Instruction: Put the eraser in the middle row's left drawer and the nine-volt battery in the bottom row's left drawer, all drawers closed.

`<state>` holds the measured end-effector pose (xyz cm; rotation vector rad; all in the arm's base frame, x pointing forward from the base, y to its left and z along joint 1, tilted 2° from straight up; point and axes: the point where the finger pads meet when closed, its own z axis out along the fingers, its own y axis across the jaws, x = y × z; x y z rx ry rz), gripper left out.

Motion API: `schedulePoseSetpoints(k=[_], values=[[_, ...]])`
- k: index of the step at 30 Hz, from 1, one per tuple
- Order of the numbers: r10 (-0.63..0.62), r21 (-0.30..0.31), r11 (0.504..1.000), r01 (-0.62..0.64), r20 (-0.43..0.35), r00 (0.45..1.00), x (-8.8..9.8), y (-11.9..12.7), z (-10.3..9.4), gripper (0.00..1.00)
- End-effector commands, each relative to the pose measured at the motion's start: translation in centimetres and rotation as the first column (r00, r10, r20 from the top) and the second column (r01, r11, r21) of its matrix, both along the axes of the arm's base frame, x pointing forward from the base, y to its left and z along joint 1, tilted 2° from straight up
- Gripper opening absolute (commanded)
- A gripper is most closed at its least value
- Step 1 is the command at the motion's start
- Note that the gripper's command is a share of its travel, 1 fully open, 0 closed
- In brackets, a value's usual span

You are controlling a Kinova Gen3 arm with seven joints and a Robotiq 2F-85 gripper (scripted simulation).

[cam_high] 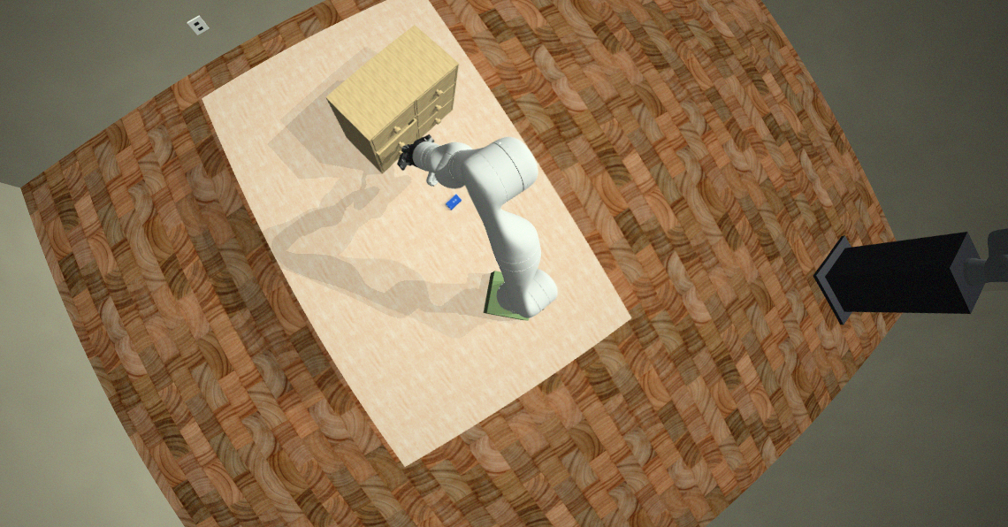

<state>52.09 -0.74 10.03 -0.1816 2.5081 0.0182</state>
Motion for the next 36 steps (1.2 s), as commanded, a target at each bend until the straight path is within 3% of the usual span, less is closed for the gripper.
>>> schedulePoseSetpoints(k=[1,36], values=[[0.0,0.0,1.0,0.0,0.004,1.0,0.32,0.01,0.1,0.0],[0.0,0.0,1.0,0.0,0.004,1.0,0.68,0.06,0.1,0.0]])
